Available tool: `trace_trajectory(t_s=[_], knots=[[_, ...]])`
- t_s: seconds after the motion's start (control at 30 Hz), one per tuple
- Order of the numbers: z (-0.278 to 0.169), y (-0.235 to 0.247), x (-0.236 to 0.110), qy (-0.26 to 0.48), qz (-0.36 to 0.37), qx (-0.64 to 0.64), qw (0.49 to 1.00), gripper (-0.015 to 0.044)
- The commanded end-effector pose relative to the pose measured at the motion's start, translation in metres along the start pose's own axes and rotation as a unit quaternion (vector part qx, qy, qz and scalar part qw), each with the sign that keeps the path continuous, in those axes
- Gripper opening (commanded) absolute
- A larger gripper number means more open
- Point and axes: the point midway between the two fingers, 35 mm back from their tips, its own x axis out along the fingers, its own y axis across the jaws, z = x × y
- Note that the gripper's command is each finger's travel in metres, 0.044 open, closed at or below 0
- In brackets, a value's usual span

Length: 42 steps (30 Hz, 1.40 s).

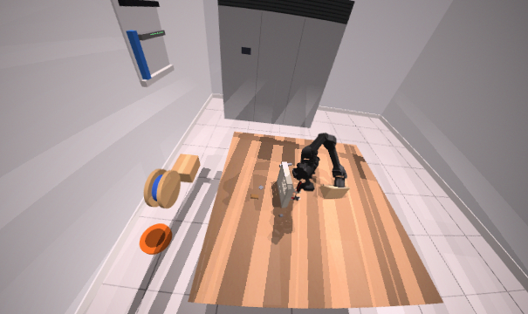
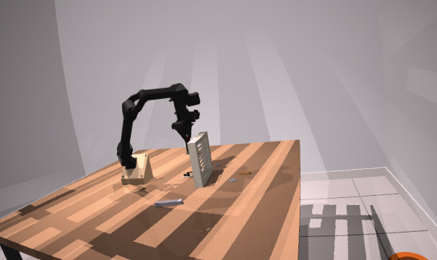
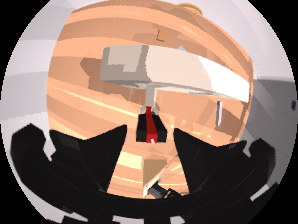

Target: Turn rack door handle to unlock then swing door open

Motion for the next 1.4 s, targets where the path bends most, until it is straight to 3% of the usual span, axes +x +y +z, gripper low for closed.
trace_trajectory(t_s=[0.0,0.53,0.77,1.2,1.37], knots=[[-0.002,0.000,0.010,0.014,0.003,-0.004,1.000,0.0285],[-0.003,-0.001,0.033,0.038,0.015,-0.008,0.999,0.0285],[-0.003,-0.001,0.033,0.038,0.015,-0.008,0.999,0.0102],[-0.003,-0.001,0.033,0.038,0.015,-0.008,0.999,0.0015],[-0.003,-0.001,0.033,0.038,0.015,-0.024,0.999,0.0013]])
